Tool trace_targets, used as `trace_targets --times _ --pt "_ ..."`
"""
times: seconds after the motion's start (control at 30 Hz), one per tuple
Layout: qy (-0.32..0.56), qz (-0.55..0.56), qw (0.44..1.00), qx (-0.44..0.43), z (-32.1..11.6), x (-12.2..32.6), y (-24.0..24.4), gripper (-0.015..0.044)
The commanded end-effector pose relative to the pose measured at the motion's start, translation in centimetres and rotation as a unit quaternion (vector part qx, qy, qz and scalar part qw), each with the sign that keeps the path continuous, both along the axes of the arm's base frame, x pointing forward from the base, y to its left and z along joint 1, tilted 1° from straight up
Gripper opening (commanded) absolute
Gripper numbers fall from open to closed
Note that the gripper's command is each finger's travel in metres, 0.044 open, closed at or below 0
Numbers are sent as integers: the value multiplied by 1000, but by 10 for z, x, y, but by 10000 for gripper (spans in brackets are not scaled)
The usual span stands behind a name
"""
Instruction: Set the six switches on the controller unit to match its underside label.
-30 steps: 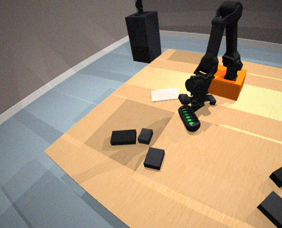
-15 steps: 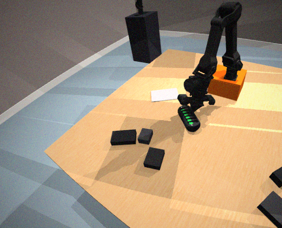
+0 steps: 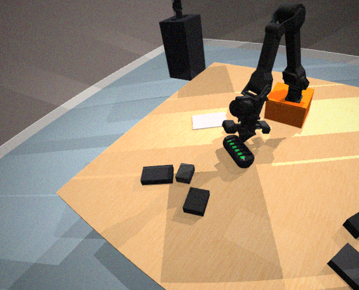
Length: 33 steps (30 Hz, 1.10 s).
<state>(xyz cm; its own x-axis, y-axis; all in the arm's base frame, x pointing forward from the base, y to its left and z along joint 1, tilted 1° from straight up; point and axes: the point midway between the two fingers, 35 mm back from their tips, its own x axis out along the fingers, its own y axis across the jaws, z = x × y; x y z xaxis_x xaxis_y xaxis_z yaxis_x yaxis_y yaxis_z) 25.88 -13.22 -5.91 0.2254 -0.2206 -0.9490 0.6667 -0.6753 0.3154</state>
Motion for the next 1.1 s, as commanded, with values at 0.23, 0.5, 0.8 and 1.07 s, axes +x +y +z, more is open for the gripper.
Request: trace_targets --times 0.23,0.5,0.8,1.07 --pt "-7 1 1000 -4 3 13 -11 0" --pt "-8 1 1000 -4 4 18 -16 0" --pt "-8 1 1000 -4 4 25 -21 0" --pt "-8 1 1000 -4 5 31 -24 0"
